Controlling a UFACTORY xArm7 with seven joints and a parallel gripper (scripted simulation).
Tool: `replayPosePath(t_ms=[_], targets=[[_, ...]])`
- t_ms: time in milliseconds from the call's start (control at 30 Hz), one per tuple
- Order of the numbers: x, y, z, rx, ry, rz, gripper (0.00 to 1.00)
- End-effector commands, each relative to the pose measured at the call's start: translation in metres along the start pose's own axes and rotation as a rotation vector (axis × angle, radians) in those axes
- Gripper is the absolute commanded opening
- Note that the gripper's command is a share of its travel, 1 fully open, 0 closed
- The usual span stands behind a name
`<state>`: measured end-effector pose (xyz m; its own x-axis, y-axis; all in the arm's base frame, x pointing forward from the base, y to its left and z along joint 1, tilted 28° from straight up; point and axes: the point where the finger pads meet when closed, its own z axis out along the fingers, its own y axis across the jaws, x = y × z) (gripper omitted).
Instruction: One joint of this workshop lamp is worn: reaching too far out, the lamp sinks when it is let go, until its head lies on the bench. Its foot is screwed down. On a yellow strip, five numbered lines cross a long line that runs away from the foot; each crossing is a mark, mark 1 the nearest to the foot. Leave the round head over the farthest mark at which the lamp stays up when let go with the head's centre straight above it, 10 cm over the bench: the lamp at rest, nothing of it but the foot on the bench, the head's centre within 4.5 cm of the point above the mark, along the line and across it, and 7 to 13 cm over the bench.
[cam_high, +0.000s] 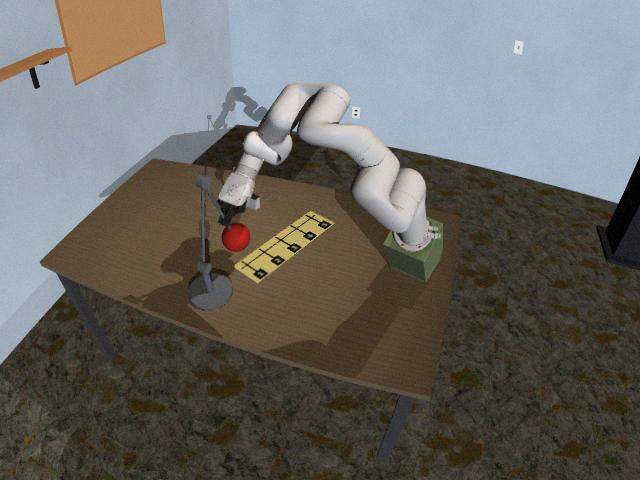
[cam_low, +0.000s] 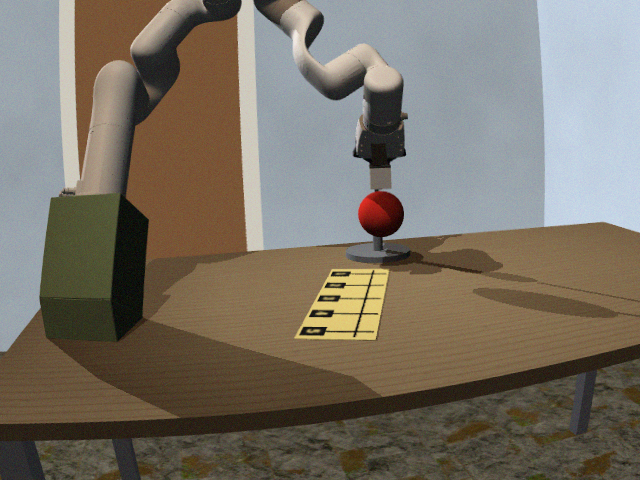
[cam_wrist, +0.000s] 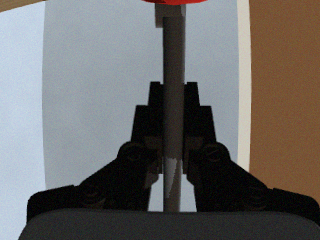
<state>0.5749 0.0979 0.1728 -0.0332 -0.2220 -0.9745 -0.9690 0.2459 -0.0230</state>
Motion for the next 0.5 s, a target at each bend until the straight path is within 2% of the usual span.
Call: replayPosePath(t_ms=[0,467], targets=[[0.007,0.002,-0.003,0.026,0.001,0.016,0.00],[0.036,0.020,-0.005,0.108,0.001,0.087,0.00]])
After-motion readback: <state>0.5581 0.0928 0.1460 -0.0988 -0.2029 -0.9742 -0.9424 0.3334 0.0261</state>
